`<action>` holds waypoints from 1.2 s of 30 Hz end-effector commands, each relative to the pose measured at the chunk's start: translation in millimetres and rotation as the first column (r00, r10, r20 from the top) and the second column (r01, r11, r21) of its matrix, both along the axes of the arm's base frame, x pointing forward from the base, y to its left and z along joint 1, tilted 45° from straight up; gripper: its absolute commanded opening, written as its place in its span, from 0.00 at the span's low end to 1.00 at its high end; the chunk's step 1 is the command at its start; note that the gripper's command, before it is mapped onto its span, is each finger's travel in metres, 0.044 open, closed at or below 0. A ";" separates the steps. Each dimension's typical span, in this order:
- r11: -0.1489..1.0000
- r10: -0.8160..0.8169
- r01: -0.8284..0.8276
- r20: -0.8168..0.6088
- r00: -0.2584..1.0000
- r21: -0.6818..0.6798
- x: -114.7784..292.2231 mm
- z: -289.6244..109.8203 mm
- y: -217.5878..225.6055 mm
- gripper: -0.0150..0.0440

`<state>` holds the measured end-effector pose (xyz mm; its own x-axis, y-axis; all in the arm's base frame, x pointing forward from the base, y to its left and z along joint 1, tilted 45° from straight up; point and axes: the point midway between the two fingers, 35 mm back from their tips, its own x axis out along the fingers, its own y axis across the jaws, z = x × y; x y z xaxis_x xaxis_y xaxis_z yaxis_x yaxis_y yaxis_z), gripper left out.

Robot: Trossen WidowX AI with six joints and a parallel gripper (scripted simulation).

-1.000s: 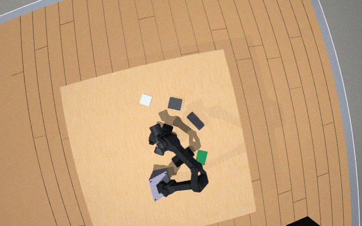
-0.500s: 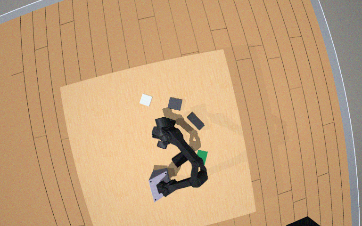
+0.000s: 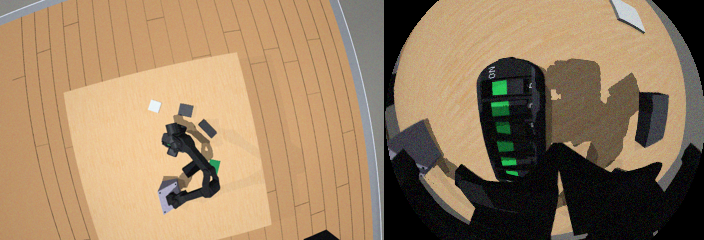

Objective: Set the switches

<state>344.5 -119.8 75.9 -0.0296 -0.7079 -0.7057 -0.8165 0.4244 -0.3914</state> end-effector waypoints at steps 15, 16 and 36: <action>1.000 0.000 0.000 0.000 1.000 0.002 1.6 34.9 35.6 0.65; 1.000 0.000 0.000 0.000 1.000 0.002 1.6 34.9 35.6 0.61; 1.000 0.000 0.000 0.000 1.000 0.002 1.6 34.9 35.6 0.25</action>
<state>346.3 -84.4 110.7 -0.0289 -0.7081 -0.7055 -0.8201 0.4203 -0.3883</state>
